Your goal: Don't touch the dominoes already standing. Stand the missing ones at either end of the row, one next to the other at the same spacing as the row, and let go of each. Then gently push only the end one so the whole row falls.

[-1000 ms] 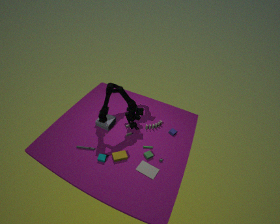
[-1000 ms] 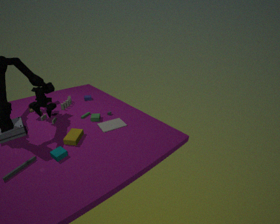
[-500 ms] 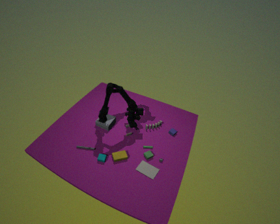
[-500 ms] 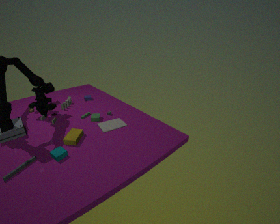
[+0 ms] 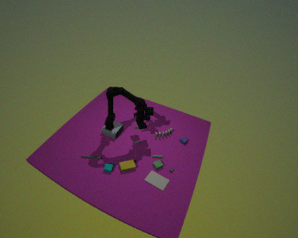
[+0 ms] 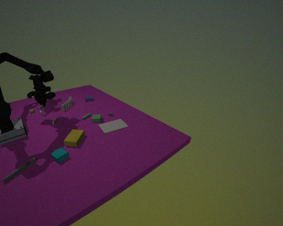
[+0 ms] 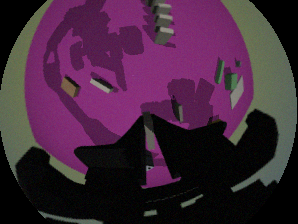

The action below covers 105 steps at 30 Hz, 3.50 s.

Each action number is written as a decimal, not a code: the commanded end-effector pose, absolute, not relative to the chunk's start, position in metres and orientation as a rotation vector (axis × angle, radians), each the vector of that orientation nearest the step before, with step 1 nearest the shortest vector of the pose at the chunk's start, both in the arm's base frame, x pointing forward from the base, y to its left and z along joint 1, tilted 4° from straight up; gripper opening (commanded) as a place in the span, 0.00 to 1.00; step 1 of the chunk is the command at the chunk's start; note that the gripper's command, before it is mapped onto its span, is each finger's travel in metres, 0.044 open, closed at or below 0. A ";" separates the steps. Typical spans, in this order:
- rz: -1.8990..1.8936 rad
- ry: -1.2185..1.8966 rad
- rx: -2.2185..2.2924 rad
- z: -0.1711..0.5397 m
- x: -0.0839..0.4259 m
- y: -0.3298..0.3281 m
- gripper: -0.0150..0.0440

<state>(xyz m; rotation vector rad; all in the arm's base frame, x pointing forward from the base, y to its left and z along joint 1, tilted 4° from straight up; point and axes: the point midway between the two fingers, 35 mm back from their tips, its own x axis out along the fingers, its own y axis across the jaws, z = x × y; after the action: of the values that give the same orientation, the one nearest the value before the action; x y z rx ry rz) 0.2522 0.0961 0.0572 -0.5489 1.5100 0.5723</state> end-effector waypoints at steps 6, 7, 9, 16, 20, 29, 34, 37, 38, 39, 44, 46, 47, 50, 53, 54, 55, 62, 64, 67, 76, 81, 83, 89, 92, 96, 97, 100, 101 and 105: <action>0.430 1.557 -0.430 0.059 0.268 0.024 0.30; 0.404 1.561 -0.407 0.059 0.270 0.011 0.30; 0.351 1.570 -0.360 0.060 0.271 -0.015 0.30; 0.167 1.595 -0.197 0.061 0.255 -0.108 0.30; 0.068 1.606 -0.108 0.062 0.233 -0.155 0.30; 0.048 1.569 -0.076 0.056 0.234 -0.164 0.30; 0.042 1.477 -0.040 0.042 0.249 -0.167 0.30; 0.040 1.413 -0.017 0.034 0.258 -0.169 0.30; 0.039 1.391 -0.010 0.031 0.262 -0.169 0.30; 0.038 1.368 -0.004 0.028 0.265 -0.170 0.30; 0.037 1.258 0.026 0.017 0.280 -0.173 0.30; 0.038 1.217 0.036 0.013 0.285 -0.174 0.30; 0.038 1.196 0.041 0.011 0.288 -0.174 0.30; 0.041 1.134 0.054 0.007 0.295 -0.175 0.30; 0.045 1.072 0.065 0.003 0.301 -0.177 0.30; 0.046 1.052 0.069 0.002 0.303 -0.177 0.30; 0.048 1.031 0.072 0.001 0.305 -0.177 0.30; 0.066 0.884 0.090 -0.004 0.316 -0.179 0.30; 0.071 0.843 0.093 -0.004 0.318 -0.179 0.30; 0.042 0.822 0.107 0.003 0.323 -0.180 0.30; 0.028 0.666 0.133 0.006 0.320 -0.193 0.30; 0.046 0.576 0.119 0.005 0.312 -0.196 0.30; 0.052 0.543 0.112 0.005 0.308 -0.197 0.30; 0.055 0.457 0.116 0.002 0.292 -0.201 0.30; 0.056 0.412 0.116 0.002 0.283 -0.202 0.30; 0.058 0.353 0.113 0.002 0.269 -0.202 0.30; 0.059 0.338 0.112 0.002 0.265 -0.201 0.30; 0.062 0.296 0.106 0.004 0.255 -0.199 0.30; 0.062 0.282 0.104 0.004 0.251 -0.199 0.30; 0.067 0.229 0.091 0.007 0.237 -0.194 0.30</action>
<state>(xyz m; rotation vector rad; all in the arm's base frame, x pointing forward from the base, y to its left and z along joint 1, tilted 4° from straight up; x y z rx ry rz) 0.2465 -0.1979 0.0053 0.0926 0.2637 0.0617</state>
